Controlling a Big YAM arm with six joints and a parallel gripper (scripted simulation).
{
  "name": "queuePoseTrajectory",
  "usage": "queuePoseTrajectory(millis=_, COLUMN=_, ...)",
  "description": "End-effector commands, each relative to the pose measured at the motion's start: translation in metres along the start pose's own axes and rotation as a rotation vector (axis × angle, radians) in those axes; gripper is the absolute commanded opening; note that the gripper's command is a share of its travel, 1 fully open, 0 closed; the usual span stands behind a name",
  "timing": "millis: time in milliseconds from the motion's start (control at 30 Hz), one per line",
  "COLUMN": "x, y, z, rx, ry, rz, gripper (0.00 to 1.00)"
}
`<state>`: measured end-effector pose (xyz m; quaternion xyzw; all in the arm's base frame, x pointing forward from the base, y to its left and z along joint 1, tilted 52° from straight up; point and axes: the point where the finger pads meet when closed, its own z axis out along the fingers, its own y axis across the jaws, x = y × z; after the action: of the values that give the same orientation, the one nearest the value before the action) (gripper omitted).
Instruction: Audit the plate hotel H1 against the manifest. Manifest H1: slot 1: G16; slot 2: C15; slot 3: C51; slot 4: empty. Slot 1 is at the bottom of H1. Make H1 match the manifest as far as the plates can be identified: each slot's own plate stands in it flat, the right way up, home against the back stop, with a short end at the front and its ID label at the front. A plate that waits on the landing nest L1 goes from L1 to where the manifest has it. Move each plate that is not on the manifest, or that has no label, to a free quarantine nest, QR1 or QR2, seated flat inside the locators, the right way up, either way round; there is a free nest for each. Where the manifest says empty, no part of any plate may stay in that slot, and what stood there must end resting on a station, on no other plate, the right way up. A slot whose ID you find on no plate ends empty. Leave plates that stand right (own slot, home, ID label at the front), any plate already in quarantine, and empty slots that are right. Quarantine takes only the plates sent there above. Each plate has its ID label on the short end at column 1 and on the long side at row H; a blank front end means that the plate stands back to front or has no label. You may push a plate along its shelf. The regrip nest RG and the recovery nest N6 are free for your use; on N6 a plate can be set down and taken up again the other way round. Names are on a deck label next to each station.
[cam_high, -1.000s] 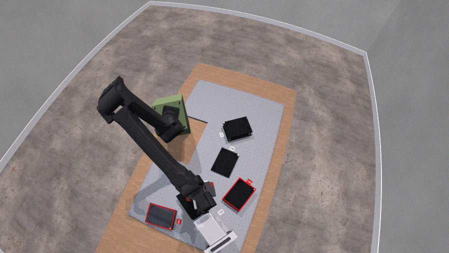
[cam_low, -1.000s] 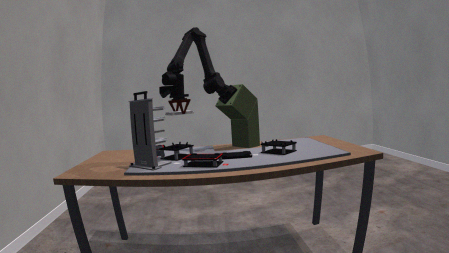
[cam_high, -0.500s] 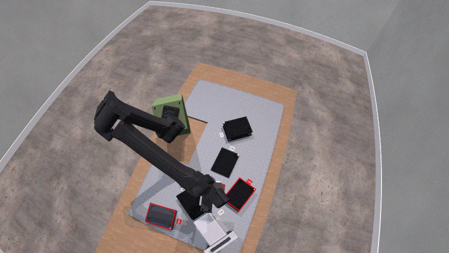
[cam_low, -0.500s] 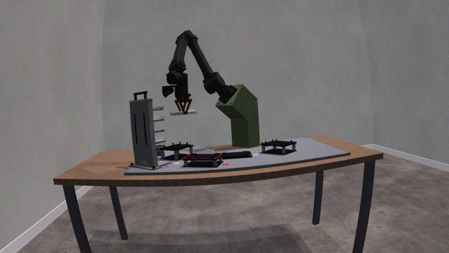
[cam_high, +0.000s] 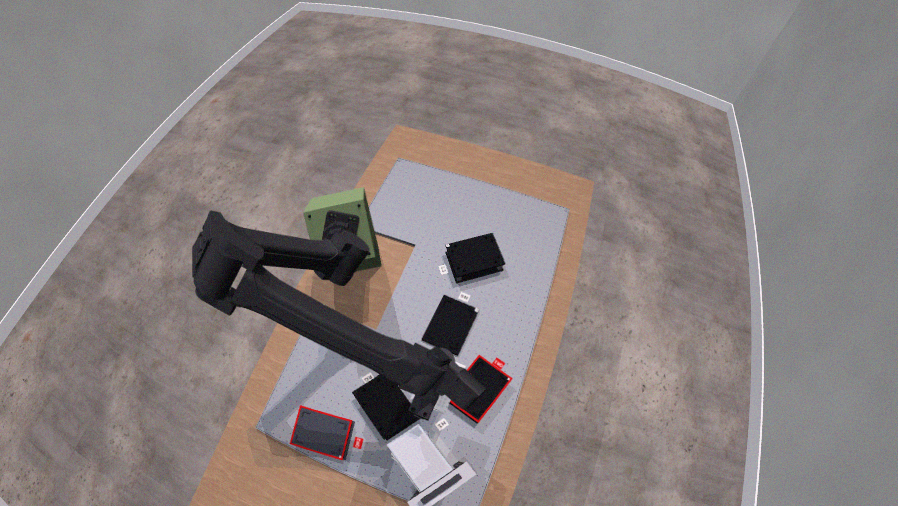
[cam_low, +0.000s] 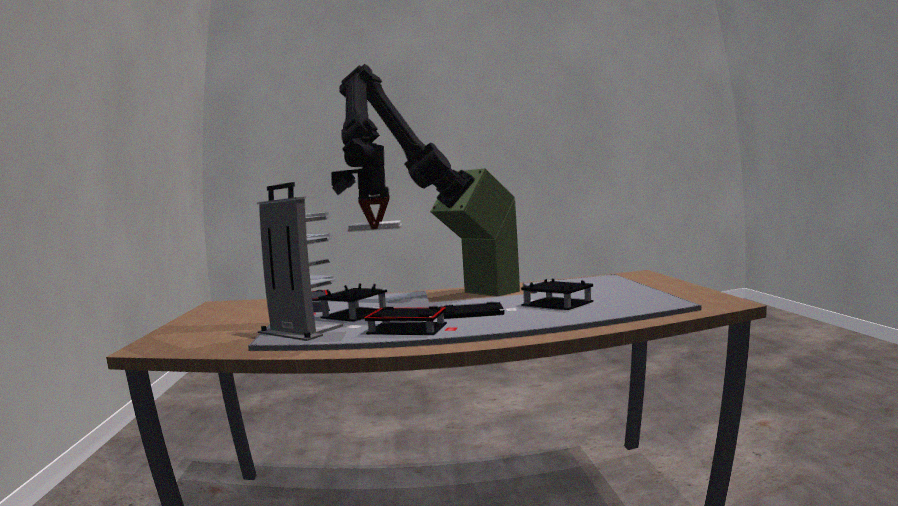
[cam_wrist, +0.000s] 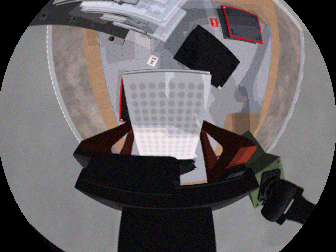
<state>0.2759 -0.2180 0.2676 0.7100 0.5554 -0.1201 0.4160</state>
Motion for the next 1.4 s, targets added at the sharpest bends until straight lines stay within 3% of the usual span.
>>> queuePoseTrajectory(millis=0, x=-0.002, y=0.03, z=-0.014, rx=-0.045, ry=0.005, rz=0.147, gripper=0.86)
queuePoseTrajectory(millis=200, x=0.011, y=0.046, z=-0.014, rx=-0.041, ry=0.01, rz=0.276, gripper=0.86)
queuePoseTrajectory(millis=1133, x=0.06, y=0.112, z=-0.016, rx=-0.041, ry=0.014, rz=0.274, gripper=0.86)
queuePoseTrajectory(millis=1267, x=0.057, y=0.114, z=-0.021, rx=-0.056, ry=0.016, rz=0.287, gripper=0.86)
queuePoseTrajectory(millis=1300, x=0.059, y=0.117, z=-0.016, rx=-0.063, ry=0.019, rz=0.293, gripper=0.86)
queuePoseTrajectory(millis=1367, x=0.054, y=0.109, z=0.001, rx=-0.034, ry=0.004, rz=0.281, gripper=0.86)
